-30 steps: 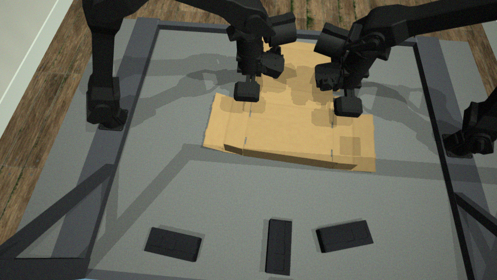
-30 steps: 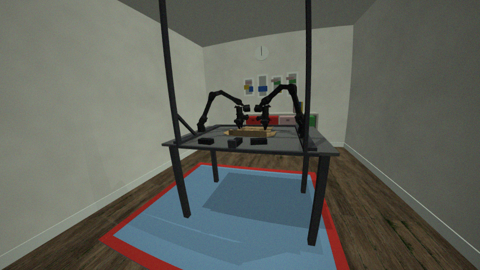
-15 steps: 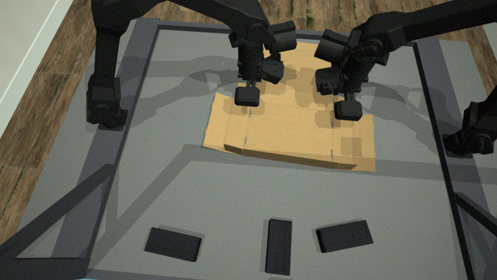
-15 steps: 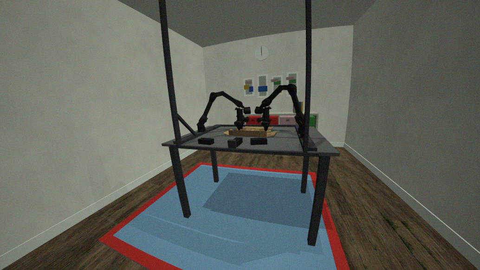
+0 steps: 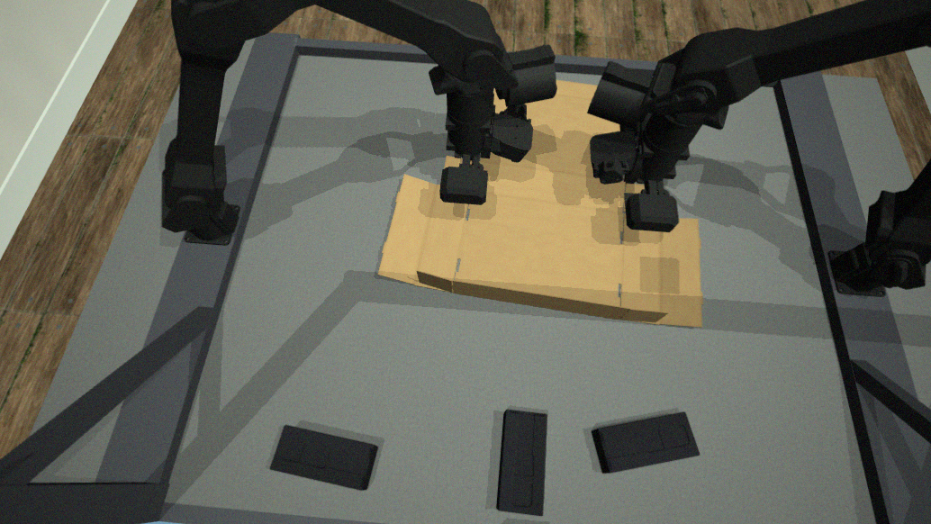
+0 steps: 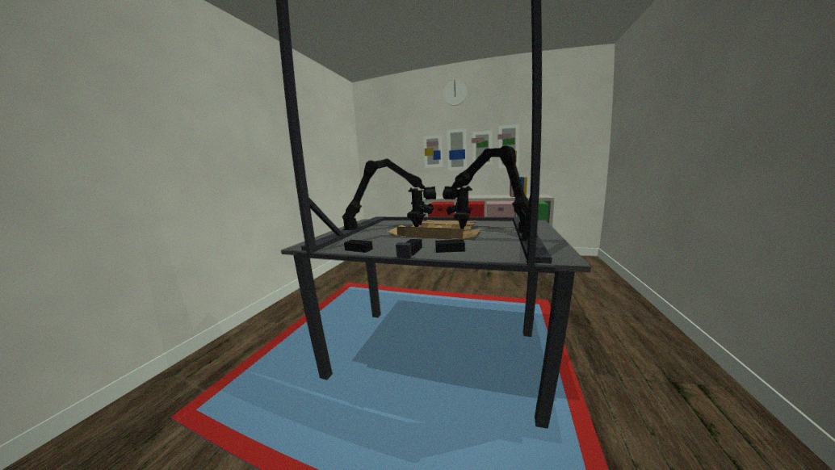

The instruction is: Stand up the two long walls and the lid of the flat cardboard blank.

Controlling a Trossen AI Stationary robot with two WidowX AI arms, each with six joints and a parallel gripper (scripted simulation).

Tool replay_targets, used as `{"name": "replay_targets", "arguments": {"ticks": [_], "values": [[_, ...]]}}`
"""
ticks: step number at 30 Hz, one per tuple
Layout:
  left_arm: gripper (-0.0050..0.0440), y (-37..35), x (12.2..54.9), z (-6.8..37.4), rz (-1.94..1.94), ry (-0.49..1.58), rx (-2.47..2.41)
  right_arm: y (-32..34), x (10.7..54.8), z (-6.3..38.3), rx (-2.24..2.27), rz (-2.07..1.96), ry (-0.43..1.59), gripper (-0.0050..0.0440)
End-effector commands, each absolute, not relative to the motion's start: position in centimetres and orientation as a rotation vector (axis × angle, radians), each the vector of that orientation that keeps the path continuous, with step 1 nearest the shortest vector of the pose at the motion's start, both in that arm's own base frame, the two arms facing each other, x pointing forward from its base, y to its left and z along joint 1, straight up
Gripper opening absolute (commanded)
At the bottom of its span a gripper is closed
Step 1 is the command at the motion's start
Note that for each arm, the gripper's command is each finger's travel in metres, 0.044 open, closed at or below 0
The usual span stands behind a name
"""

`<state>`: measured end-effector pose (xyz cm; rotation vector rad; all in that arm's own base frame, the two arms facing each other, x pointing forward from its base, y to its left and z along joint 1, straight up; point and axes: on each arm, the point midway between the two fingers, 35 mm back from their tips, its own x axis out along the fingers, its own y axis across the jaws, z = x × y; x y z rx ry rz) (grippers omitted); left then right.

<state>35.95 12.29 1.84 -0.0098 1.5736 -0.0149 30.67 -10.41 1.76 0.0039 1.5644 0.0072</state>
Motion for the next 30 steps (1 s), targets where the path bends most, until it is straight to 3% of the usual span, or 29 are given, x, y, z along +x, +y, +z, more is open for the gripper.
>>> {"name": "replay_targets", "arguments": {"ticks": [1,30], "values": [[0.0245,12.1,36.2,2.4,-0.012,1.553,-0.007,-10.3,30.9,2.3,-0.003,0.0,1.541,0.0245],[0.0244,11.0,36.0,1.9,0.081,1.54,0.085,-8.6,31.2,1.8,-0.094,-0.094,1.55,0.0244]]}}
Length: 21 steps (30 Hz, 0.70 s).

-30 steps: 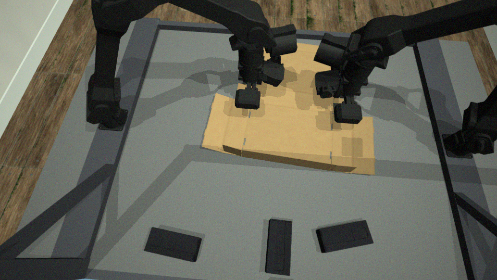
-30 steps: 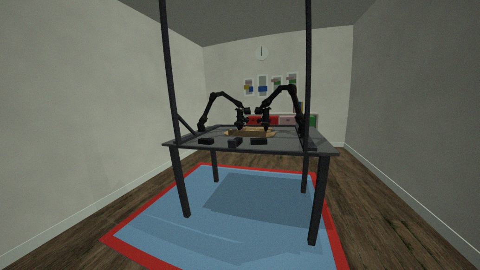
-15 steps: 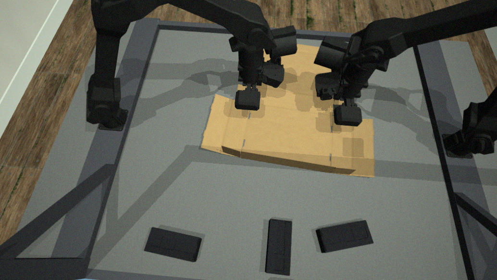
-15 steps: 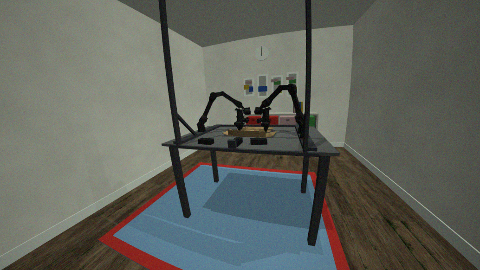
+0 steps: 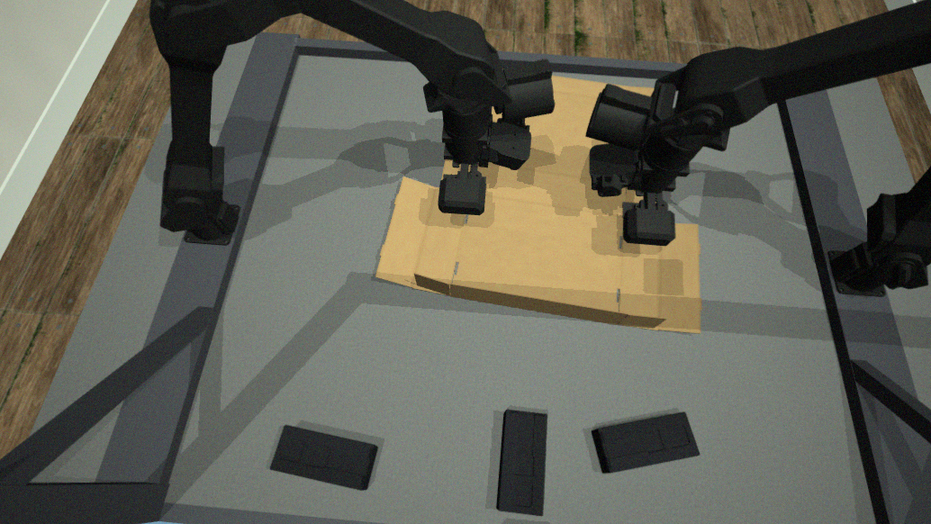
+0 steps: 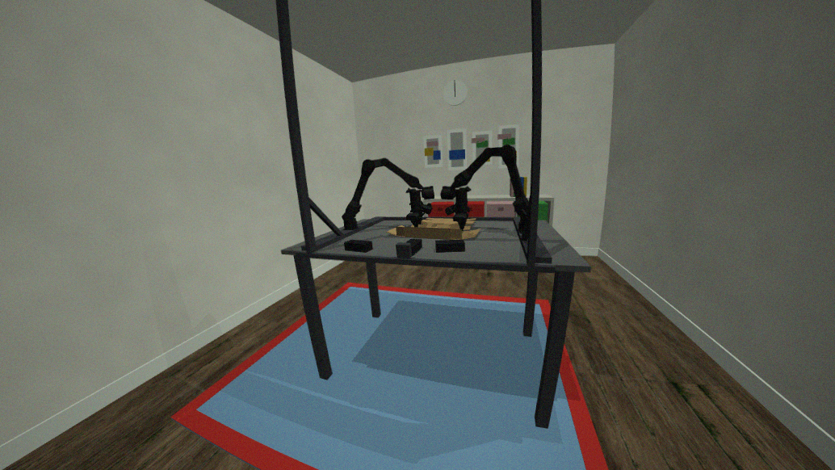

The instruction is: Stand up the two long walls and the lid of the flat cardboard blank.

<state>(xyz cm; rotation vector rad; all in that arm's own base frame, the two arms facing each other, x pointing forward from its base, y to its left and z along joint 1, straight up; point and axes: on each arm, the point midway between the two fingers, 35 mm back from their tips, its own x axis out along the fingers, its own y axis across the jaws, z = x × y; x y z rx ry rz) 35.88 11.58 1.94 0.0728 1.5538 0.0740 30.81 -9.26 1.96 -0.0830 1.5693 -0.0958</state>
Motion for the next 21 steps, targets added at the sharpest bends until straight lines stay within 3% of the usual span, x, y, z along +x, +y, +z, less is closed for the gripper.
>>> {"name": "replay_targets", "arguments": {"ticks": [1,21], "values": [[0.0244,11.02,36.01,1.85,0.081,1.54,0.085,-8.55,31.25,1.84,-0.094,-0.094,1.55,0.0244],[0.0244,10.63,35.97,1.5,0.154,1.527,0.157,-8.18,31.28,1.9,-0.165,-0.165,1.557,0.0244]]}}
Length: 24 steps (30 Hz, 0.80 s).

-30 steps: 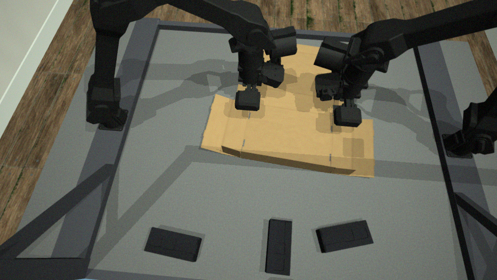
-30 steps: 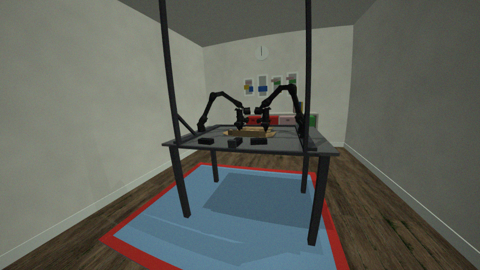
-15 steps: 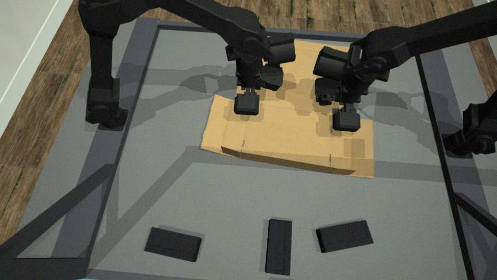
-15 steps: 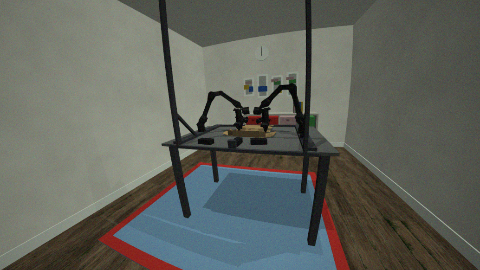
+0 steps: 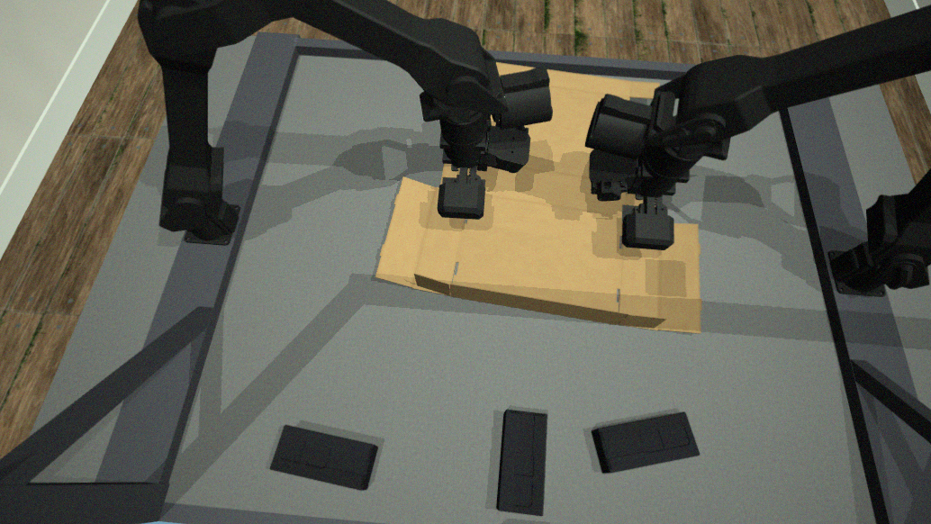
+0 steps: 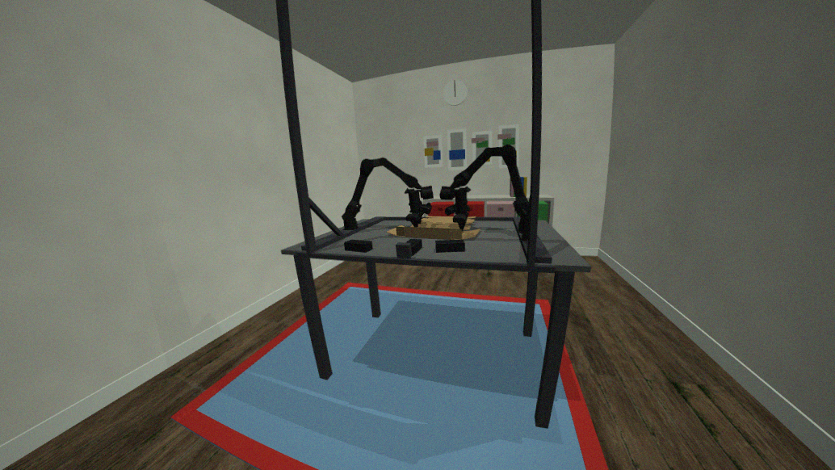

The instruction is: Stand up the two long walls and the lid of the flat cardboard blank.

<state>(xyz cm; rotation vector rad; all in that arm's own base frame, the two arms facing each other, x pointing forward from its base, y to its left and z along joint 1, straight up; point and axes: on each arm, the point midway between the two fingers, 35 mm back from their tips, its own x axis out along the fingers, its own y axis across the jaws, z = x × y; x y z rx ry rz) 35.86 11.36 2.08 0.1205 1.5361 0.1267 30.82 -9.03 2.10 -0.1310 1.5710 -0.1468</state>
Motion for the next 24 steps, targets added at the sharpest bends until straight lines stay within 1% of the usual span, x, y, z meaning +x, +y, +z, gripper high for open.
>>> {"name": "replay_targets", "arguments": {"ticks": [1,24], "values": [[0.0244,10.63,35.97,1.5,0.154,1.527,0.157,-8.18,31.28,1.9,-0.165,-0.165,1.557,0.0244],[0.0244,10.44,35.95,1.34,0.174,1.521,0.177,-7.98,31.31,2.2,-0.188,-0.188,1.556,0.0244]]}}
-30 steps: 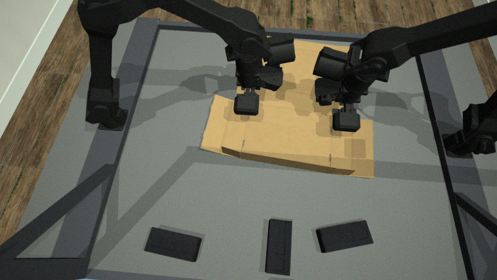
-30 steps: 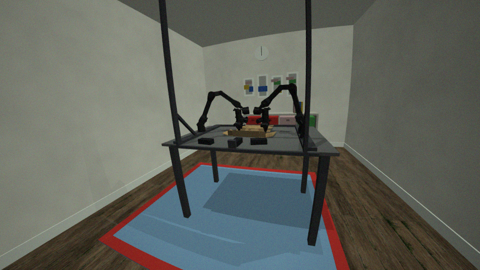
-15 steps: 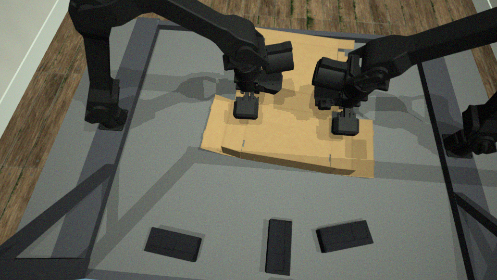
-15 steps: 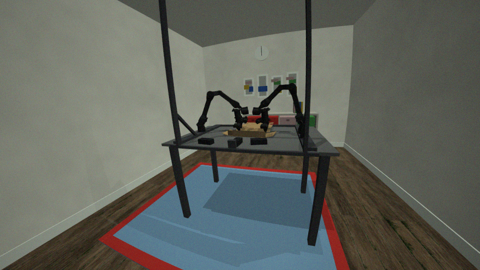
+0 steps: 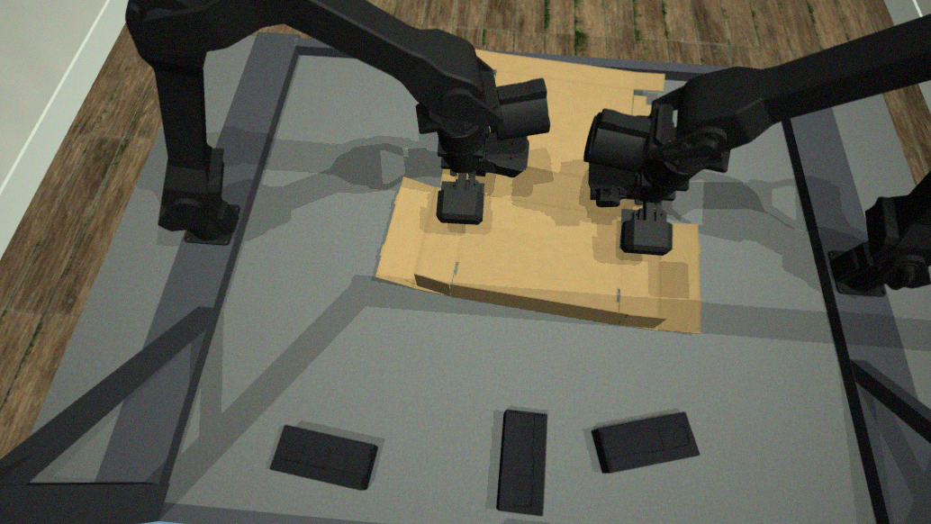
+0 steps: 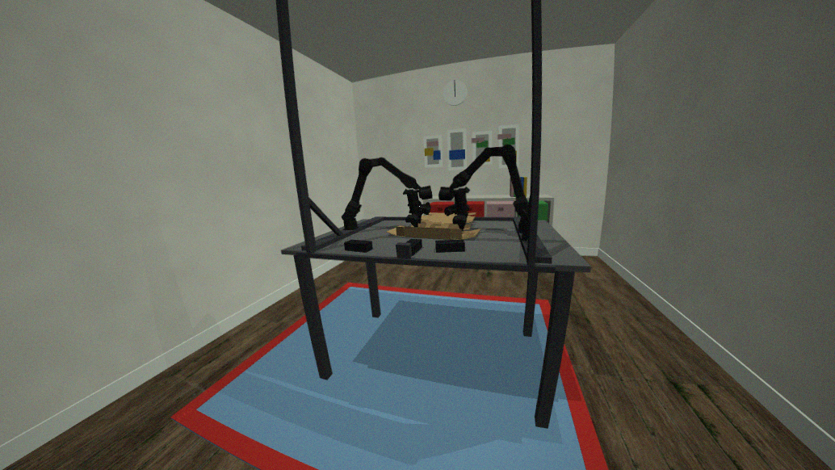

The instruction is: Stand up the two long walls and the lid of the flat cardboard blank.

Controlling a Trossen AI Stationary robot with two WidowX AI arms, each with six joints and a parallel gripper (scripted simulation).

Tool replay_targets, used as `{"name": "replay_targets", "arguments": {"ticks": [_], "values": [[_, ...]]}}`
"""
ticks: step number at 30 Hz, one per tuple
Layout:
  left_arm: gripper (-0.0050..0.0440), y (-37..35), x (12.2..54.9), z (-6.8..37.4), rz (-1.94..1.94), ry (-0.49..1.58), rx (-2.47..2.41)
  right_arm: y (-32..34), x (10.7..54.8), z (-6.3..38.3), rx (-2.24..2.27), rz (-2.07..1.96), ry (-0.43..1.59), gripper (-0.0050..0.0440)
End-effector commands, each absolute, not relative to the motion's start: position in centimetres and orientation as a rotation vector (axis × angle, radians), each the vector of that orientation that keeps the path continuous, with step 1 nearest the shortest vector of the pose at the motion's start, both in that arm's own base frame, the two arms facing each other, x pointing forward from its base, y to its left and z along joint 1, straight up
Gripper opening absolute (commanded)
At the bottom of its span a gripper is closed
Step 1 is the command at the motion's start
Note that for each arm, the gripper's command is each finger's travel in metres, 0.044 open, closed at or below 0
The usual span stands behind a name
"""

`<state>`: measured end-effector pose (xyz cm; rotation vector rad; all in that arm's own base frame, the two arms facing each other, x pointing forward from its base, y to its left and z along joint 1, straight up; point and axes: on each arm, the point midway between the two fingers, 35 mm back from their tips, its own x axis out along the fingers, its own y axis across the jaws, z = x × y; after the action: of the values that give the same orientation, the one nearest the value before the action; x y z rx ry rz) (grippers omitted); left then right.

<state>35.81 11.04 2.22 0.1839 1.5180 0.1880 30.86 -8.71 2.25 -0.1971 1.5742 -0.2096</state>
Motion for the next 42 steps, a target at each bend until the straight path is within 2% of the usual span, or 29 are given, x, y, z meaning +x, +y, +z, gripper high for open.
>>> {"name": "replay_targets", "arguments": {"ticks": [1,42], "values": [[0.0244,10.4,35.9,1.3,0.18,1.521,0.183,-8.0,31.3,2.2,-0.188,-0.188,1.556,0.0244],[0.0244,9.3,35.8,1.4,0.363,1.472,0.363,-6.8,31.4,1.6,-0.377,-0.381,1.558,0.0244]]}}
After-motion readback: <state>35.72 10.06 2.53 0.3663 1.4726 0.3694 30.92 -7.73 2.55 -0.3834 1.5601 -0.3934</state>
